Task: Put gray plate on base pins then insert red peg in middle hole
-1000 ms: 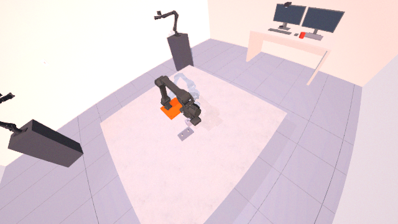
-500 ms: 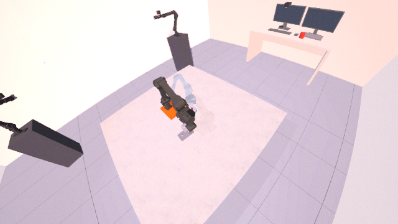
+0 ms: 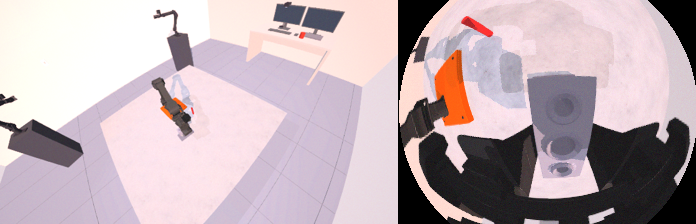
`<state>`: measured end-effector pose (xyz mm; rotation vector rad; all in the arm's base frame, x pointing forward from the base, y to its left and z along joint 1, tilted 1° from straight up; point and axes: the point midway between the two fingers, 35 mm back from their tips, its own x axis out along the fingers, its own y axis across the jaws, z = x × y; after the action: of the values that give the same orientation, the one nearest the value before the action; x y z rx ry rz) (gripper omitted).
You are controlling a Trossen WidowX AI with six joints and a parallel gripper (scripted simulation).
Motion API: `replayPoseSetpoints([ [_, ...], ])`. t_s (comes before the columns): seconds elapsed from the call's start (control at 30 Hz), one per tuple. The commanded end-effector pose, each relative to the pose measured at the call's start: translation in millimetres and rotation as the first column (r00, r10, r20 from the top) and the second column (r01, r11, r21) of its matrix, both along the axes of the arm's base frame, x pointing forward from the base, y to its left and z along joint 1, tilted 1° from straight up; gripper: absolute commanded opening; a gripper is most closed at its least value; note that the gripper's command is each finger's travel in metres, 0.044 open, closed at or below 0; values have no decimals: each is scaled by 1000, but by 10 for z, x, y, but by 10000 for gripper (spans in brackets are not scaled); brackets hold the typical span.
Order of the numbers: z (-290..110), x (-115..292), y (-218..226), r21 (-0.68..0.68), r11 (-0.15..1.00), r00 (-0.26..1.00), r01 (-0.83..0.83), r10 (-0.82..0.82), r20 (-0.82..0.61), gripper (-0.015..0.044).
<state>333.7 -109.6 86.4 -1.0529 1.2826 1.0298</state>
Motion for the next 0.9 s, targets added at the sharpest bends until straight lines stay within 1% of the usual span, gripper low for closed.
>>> replayPoseSetpoints([
  [0.0,-17,-13,-30,-3,1000,1000,-6,6,0,0],
  [0.67,-19,-14,-38,-3,1000,1000,-6,6,0,0],
  [0.87,-105,-11,-38,-3,1000,1000,-6,6,0,0],
])
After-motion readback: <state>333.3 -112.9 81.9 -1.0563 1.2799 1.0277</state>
